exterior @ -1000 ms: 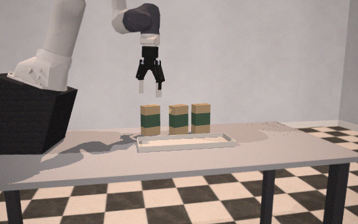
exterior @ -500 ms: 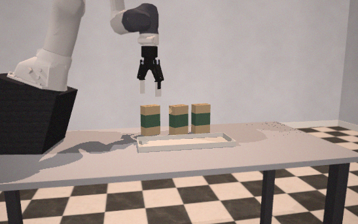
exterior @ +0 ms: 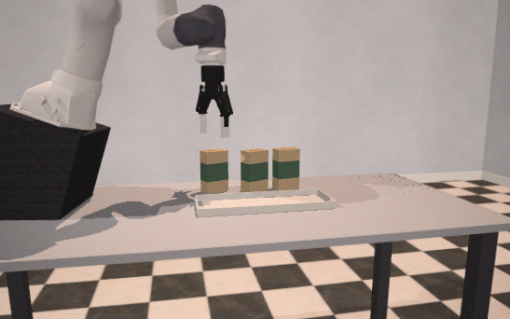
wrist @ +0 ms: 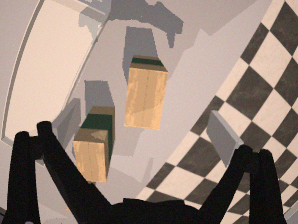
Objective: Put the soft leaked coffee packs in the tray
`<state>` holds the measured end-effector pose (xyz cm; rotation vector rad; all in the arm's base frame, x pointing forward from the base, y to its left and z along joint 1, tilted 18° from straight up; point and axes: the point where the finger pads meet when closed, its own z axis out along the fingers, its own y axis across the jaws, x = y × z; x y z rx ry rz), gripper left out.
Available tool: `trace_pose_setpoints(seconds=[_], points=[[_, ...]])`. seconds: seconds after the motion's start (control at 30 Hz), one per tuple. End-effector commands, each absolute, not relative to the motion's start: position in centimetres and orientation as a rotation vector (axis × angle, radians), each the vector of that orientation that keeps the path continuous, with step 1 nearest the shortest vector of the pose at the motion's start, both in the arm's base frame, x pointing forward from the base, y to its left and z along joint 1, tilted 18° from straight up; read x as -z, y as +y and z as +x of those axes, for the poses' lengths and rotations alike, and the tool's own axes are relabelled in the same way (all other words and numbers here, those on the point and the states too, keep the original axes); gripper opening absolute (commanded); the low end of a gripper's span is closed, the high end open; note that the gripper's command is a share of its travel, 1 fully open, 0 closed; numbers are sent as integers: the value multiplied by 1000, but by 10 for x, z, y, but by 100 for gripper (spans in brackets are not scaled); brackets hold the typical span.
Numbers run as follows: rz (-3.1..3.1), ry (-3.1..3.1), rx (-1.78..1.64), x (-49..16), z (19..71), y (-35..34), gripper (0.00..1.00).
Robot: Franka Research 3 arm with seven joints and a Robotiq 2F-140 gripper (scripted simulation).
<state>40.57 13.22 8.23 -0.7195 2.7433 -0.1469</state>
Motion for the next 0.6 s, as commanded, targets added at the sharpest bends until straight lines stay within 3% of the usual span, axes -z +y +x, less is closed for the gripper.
trace_pose_setpoints(seconds=[0.0,0.23,0.27,0.57], points=[[-700,2743,143,-83,406,132,100],[-700,2743,143,-83,406,132,100],[-700,2743,143,-83,406,132,54],[-700,2743,143,-83,406,132,54]])
